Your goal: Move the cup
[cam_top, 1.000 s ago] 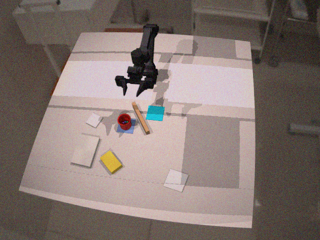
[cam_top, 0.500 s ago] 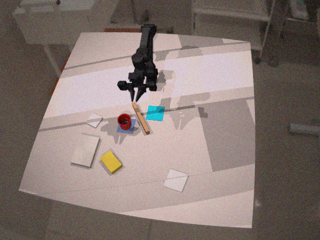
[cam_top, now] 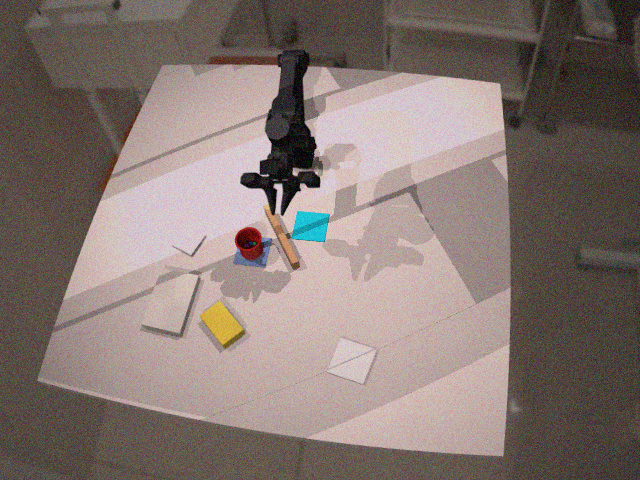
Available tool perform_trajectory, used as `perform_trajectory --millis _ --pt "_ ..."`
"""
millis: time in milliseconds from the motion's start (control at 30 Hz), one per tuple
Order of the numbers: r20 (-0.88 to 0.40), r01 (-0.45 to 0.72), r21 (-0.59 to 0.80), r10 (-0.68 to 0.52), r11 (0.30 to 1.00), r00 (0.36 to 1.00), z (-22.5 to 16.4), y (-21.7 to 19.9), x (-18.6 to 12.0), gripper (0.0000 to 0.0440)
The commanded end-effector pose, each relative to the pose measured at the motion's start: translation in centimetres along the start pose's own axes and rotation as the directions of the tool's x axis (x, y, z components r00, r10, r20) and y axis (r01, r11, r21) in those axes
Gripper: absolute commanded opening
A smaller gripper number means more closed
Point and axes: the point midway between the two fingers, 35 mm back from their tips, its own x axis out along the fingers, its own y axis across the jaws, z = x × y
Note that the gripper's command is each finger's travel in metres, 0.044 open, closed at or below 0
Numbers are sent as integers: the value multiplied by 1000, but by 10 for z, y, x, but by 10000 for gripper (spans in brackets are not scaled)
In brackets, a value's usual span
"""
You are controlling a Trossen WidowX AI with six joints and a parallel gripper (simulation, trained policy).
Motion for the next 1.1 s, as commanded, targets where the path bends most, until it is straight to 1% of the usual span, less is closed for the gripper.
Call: perform_trajectory --millis 0,267,533,800,1067 --pt "-48 6 17 -5 1000 999 -3 2 4 92" --pt "-175 26 43 -18 999 984 -12 8 13 85" --pt "-300 57 50 -40 997 953 -23 11 21 87" --pt "-420 93 33 -70 995 905 -35 10 27 97" --pt "-530 124 -2 -106 992 842 -47 6 31 108"
